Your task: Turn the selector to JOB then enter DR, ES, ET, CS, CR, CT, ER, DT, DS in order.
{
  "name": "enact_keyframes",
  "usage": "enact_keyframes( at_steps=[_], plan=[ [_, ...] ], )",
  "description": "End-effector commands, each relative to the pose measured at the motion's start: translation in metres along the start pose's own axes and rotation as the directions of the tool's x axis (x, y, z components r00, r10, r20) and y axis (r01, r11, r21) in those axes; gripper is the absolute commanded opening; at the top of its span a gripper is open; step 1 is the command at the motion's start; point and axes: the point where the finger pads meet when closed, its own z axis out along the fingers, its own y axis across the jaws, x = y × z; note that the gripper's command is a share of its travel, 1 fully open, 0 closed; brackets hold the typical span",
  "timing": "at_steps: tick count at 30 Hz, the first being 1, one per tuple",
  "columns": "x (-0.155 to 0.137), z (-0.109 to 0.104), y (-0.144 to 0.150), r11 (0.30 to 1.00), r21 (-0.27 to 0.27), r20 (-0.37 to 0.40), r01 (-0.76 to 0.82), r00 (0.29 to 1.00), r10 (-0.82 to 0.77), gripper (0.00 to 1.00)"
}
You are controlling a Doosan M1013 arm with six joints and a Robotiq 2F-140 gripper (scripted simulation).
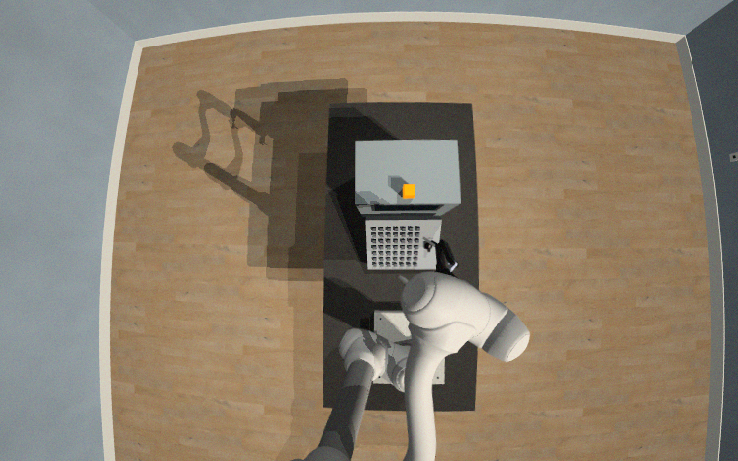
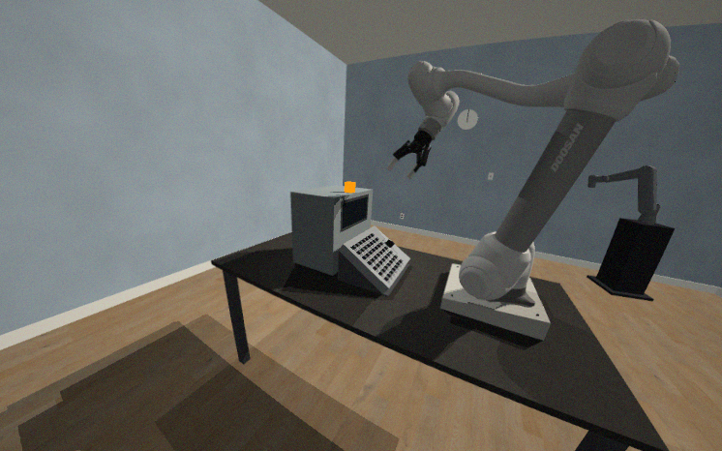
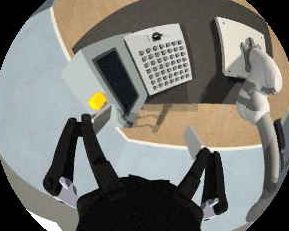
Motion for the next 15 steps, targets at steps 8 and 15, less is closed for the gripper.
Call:
enact_keyframes(
  at_steps=[8, 15],
  plan=[
    [-0.021, 0.005, 0.044, 0.822, 0.108, -0.358, 0.560, 0.793, -0.493, 1.00],
    [-0.019, 0.009, 0.046, 0.786, 0.109, -0.394, 0.609, 0.752, -0.528, 1.00]
  ],
)
